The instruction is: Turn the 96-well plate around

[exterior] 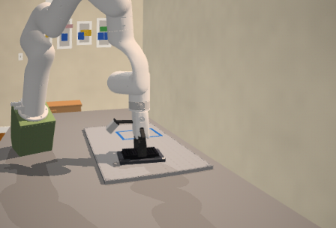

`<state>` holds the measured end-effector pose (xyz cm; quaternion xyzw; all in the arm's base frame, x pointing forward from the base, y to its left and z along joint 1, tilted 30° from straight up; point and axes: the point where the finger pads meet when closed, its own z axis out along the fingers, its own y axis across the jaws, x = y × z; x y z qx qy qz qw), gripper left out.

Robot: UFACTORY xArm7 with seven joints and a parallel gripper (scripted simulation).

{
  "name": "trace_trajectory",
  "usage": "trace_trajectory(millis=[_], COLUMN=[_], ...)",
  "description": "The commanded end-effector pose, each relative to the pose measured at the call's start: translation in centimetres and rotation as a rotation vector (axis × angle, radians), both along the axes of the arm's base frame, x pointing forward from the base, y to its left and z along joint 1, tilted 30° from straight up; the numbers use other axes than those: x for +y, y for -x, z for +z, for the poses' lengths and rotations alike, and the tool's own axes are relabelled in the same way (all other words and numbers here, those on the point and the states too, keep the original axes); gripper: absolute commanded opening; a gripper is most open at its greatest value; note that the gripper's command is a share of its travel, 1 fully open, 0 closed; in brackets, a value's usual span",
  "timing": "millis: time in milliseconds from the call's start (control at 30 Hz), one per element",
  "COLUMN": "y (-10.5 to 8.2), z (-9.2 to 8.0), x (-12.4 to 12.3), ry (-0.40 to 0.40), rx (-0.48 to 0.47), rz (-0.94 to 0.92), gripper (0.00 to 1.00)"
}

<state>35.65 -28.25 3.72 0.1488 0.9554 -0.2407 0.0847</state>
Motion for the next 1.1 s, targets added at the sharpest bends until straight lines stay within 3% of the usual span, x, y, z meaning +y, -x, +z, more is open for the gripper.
trace_trajectory(millis=[0,833,1067], y=[-0.1,-0.1,-0.01], z=[0.05,0.06,0.98], x=[0.02,0.02,0.53], ry=[0.0,0.0,0.0], rx=[-0.002,-0.002,-0.002], rz=[0.001,0.001,0.001], gripper=[1.0,1.0,1.0])
